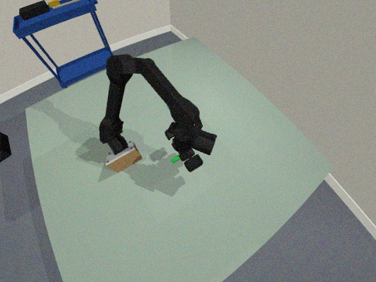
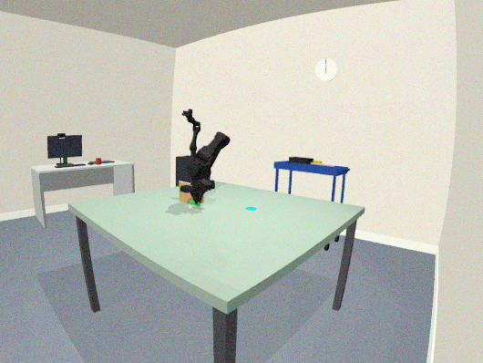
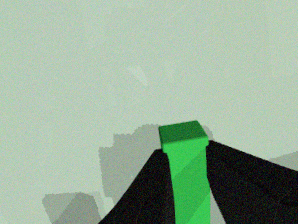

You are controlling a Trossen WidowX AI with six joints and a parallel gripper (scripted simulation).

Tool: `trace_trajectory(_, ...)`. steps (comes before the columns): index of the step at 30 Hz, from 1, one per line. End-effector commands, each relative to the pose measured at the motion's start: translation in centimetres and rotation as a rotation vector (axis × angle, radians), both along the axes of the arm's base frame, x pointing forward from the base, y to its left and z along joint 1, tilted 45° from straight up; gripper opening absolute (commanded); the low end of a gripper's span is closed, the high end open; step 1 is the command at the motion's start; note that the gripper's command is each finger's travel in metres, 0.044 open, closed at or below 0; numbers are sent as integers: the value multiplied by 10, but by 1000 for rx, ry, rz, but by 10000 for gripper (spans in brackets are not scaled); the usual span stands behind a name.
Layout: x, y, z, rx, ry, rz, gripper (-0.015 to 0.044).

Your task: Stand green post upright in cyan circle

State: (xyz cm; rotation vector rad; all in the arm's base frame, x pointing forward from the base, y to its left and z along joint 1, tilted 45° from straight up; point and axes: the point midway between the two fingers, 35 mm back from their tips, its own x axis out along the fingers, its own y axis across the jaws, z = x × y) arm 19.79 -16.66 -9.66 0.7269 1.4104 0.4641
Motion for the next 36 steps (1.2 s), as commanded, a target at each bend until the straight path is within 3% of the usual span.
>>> trace_trajectory(1, -1, -10, 8, -7, -4, 5, 23)
trace_trajectory(20, -13, -48, 54, -6, -2, 6, 23)
trace_trajectory(36, 8, -41, 72, -20, -13, 25, 23)
